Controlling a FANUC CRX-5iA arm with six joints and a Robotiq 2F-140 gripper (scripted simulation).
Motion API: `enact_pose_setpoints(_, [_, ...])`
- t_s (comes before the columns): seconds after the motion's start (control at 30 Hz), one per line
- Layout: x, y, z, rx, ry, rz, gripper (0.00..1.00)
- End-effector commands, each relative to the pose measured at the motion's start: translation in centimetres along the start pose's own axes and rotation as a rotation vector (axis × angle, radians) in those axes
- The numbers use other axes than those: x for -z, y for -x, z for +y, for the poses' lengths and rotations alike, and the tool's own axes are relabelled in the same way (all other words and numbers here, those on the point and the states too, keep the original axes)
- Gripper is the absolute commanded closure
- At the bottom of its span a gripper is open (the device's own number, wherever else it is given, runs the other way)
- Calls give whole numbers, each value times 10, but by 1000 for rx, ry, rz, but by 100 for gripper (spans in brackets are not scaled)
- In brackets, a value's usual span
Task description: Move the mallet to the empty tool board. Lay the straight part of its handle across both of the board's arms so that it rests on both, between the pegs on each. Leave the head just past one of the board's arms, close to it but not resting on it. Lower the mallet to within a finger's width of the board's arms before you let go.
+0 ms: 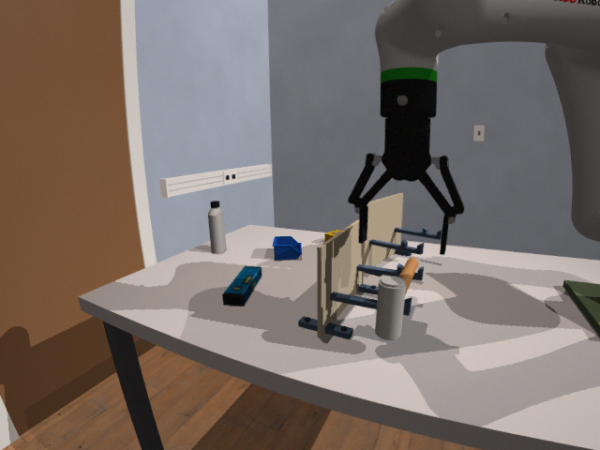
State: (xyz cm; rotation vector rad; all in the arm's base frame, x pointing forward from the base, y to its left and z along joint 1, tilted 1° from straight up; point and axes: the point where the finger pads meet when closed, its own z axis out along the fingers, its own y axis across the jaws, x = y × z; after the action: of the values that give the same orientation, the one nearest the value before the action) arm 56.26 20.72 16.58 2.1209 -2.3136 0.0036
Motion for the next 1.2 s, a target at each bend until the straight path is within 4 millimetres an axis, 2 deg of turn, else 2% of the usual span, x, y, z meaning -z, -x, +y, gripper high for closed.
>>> enact_pose_setpoints(0.0, [-5,0,0,3,-1,-1,0])
enact_pose_setpoints(0.1, [-49,0,2,18,8,-4,0])
enact_pose_setpoints(0.23, [-93,0,3,21,10,-4,0])
enact_pose_setpoints(0.27, [-98,0,4,21,10,-4,0])
enact_pose_setpoints(0.67, [-99,0,4,21,10,-4,0])
enact_pose_setpoints(0.7, [-99,0,4,21,10,-4,90])
enact_pose_setpoints(1.17, [-99,0,4,21,10,-4,90])
